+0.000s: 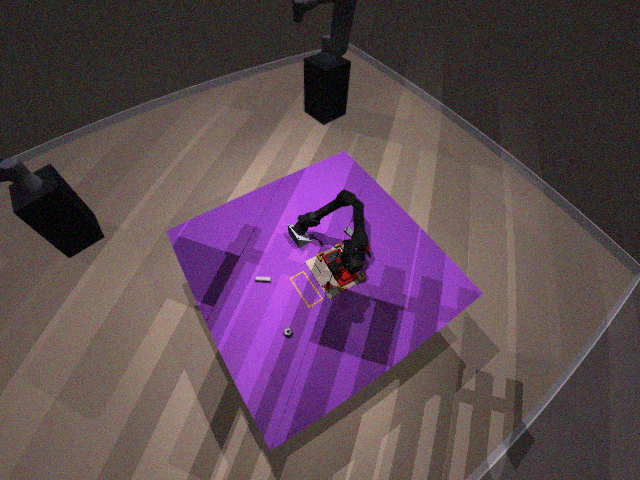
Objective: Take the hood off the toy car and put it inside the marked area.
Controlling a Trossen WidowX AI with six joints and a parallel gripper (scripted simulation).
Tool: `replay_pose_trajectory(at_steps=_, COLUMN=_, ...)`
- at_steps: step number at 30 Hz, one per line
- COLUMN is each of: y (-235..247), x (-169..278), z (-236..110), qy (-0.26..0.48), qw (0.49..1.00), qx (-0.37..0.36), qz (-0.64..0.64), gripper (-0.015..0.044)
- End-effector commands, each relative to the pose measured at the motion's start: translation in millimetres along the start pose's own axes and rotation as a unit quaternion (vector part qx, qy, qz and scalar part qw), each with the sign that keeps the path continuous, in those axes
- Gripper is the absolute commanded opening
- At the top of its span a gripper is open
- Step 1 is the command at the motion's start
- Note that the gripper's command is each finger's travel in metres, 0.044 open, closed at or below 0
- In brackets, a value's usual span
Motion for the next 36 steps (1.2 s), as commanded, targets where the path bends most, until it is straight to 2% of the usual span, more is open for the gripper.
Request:
replay_pose_trajectory(at_steps=1, y=-0.3, x=1.1, z=3.1, qy=0.001, qw=1.0, qx=-0.003, qz=0.004, gripper=0.044)
replay_pose_trajectory(at_steps=36, y=-0.1, x=1.5, z=20.4, qy=0.001, qw=1.0, qx=-0.004, qz=0.004, gripper=0.044)
Point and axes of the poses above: the point midway between the two fingers, 35 mm back from their tips, its own z axis out along the fingers, its own y axis across the jaws, x = y × z, the point moved 9 cm from there along -z, back along the fingers, and after that the axes turned 3 degrees about z, right-handed, at the moved point
